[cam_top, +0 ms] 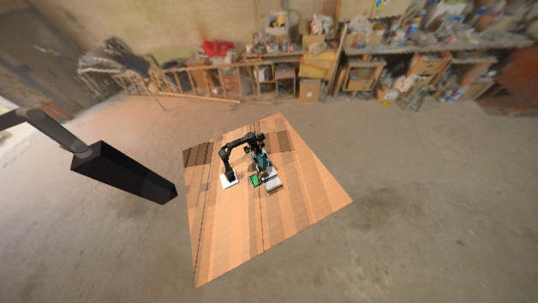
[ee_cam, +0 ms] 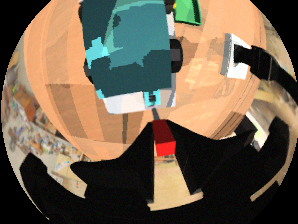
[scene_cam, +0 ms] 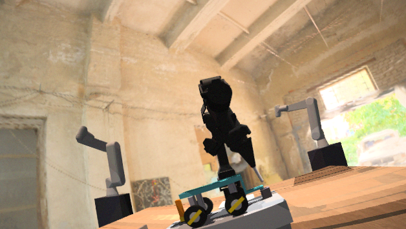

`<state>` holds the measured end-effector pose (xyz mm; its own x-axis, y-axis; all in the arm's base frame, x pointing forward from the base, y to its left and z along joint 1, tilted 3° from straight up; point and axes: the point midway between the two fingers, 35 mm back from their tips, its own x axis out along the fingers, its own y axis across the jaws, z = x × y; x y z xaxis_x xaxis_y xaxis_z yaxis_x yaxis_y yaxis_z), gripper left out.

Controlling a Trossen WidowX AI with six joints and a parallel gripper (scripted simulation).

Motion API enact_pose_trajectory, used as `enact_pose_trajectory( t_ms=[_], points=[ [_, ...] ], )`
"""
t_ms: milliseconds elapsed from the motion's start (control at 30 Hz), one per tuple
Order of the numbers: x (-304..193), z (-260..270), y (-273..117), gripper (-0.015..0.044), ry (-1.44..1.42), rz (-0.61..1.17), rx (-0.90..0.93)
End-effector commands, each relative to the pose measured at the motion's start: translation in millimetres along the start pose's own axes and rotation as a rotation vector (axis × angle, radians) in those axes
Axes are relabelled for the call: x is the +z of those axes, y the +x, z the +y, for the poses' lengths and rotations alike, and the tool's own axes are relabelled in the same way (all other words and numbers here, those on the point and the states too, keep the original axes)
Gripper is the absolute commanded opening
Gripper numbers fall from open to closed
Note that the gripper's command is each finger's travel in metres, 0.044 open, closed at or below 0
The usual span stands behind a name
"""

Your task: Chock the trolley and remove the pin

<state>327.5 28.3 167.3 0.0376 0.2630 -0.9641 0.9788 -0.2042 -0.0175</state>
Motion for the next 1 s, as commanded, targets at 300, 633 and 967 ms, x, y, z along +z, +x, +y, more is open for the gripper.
enact_pose_trajectory(
  t_ms=[300,633,967],
  points=[
    [-21.9,0.3,2.2,0.0000,-0.002,0.008,0.009],
    [-30.0,-1.5,2.0,0.0000,-0.002,0.008,0.009],
    [-29.5,-35.5,3.9,0.0000,-0.001,0.008,0.007]
  ],
)
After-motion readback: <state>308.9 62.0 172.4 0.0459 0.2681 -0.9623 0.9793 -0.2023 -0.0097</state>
